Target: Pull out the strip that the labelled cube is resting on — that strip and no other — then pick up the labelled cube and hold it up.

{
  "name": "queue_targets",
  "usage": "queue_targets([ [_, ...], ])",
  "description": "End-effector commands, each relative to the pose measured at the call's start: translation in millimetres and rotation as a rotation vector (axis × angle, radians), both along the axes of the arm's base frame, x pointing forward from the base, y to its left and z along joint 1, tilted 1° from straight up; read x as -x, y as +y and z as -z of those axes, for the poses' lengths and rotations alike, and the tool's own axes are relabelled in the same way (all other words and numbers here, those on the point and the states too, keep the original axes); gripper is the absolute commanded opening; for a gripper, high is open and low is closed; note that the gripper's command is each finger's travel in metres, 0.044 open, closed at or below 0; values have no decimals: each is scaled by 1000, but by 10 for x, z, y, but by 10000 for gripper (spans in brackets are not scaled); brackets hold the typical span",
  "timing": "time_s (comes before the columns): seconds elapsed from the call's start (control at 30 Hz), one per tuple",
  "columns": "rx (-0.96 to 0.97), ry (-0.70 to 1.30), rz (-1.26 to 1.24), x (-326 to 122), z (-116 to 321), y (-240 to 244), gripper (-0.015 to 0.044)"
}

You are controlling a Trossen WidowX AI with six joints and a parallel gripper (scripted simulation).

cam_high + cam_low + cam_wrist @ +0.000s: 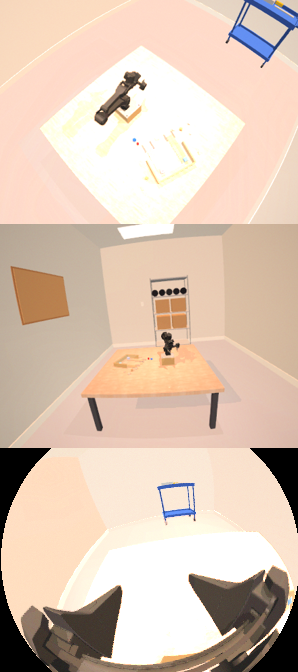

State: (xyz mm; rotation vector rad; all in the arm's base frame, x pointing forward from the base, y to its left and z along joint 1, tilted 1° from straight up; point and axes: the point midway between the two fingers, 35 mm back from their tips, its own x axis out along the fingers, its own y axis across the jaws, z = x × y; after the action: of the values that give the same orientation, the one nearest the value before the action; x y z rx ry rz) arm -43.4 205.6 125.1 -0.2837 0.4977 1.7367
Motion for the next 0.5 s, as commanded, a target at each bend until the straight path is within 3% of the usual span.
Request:
queue_targets([
  [0.0, 1, -1, 3, -7, 0, 3, 400],
  [0.2, 41, -37, 133, -306, 0, 98, 400],
  [0.47, 98, -75, 512, -1205, -52, 163, 400],
])
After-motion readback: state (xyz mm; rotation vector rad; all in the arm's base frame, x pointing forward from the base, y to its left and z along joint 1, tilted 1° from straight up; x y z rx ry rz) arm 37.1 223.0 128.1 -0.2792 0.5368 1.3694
